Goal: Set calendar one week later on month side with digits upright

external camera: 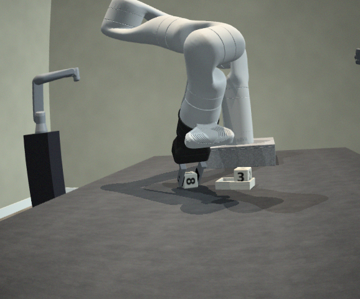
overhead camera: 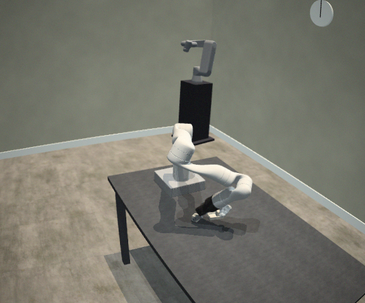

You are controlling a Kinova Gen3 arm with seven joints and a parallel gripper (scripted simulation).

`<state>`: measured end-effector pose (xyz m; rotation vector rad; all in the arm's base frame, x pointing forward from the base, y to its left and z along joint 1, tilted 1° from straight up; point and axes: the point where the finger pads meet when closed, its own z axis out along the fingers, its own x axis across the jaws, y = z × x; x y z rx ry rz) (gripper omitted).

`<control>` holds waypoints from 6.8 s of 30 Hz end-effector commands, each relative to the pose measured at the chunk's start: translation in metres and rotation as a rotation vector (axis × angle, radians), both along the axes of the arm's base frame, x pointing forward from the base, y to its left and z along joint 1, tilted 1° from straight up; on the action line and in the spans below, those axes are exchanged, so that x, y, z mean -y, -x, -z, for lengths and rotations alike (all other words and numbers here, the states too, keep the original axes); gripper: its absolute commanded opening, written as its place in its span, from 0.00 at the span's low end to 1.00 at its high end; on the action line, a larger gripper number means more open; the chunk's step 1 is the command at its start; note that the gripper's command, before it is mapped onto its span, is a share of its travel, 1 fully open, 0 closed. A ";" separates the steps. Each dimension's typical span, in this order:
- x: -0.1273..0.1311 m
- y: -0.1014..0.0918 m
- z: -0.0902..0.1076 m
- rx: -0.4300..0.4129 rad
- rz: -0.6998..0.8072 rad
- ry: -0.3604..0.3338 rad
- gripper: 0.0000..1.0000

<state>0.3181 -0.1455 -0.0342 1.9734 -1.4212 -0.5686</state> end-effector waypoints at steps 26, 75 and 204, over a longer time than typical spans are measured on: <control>0.000 0.000 -0.027 0.001 0.000 0.001 0.60; 0.000 0.002 -0.073 0.249 -0.005 -0.084 0.60; 0.003 0.016 -0.069 1.438 -0.024 -0.504 0.60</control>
